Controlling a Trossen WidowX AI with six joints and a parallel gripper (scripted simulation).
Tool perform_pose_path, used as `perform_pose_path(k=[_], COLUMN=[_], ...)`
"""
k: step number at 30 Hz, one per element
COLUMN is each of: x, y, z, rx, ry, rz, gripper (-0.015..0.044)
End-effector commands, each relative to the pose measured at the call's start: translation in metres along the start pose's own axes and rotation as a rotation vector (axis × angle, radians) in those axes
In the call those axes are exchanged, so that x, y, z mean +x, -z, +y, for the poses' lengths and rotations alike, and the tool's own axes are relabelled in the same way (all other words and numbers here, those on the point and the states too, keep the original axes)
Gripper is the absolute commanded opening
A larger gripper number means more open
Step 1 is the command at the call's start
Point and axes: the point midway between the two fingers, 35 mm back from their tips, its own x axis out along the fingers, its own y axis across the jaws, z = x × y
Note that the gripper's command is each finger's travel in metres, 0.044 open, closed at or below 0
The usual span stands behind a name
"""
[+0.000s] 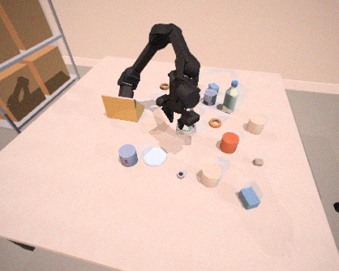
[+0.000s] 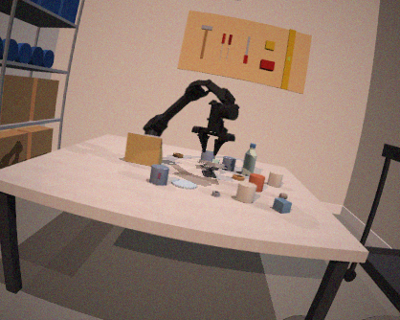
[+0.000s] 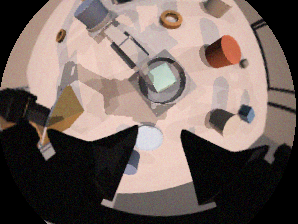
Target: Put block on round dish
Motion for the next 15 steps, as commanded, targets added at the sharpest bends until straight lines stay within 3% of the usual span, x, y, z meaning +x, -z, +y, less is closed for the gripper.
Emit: perform_pose_path(k=[1,15], x=[-0.004,-0.006], y=[-0.018,-0.062], z=[-0.002,0.001], rx=[-0.156,-0.588], ry=[0.006,-0.008], rz=[-0.003,-0.026], gripper=[0.0260,0.0260])
